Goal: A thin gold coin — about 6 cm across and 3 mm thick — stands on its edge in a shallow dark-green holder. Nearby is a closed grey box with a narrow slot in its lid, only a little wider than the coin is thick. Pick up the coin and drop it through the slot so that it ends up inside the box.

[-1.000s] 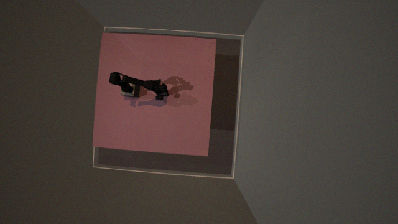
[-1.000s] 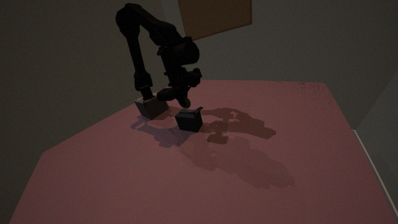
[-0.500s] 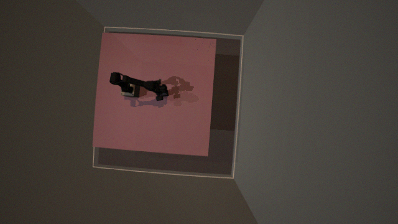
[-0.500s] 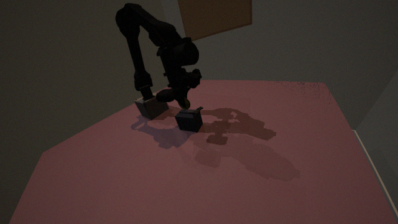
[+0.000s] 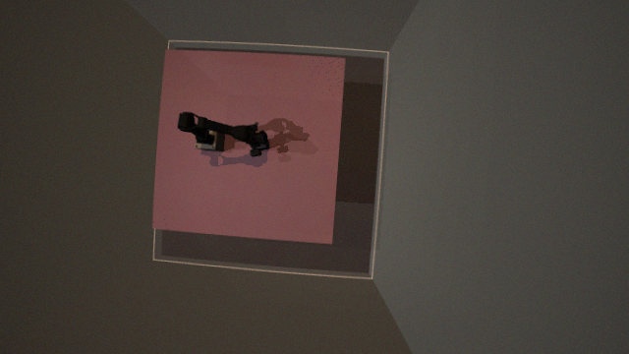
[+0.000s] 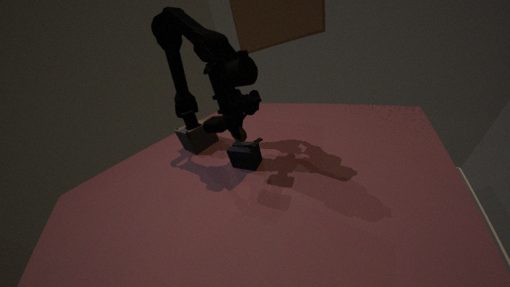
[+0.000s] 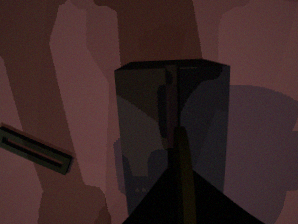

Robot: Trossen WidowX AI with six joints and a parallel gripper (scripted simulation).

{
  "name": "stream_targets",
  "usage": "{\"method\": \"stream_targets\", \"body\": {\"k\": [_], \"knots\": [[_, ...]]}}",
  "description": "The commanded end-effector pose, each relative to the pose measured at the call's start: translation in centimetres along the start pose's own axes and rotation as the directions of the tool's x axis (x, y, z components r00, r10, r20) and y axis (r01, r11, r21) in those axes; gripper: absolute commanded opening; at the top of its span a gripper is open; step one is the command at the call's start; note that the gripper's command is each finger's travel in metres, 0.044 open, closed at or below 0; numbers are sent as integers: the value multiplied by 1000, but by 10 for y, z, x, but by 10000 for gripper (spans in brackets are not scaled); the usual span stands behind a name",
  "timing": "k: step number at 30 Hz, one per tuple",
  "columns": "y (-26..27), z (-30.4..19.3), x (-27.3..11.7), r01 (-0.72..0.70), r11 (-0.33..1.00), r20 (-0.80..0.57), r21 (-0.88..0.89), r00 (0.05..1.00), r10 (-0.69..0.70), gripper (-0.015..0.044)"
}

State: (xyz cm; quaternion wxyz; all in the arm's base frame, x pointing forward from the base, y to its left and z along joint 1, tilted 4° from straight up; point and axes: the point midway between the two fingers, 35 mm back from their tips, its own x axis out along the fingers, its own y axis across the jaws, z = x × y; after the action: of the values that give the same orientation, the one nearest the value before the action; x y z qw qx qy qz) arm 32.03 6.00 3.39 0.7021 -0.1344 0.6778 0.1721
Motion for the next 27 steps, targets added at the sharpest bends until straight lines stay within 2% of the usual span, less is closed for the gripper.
{"method": "stream_targets", "body": {"k": [1,27], "knots": [[0,-3,3,-1,1000,-5,1,1000,1,0],[0,-2,11,-1,1000,-5,-1,1000,1,0]]}}
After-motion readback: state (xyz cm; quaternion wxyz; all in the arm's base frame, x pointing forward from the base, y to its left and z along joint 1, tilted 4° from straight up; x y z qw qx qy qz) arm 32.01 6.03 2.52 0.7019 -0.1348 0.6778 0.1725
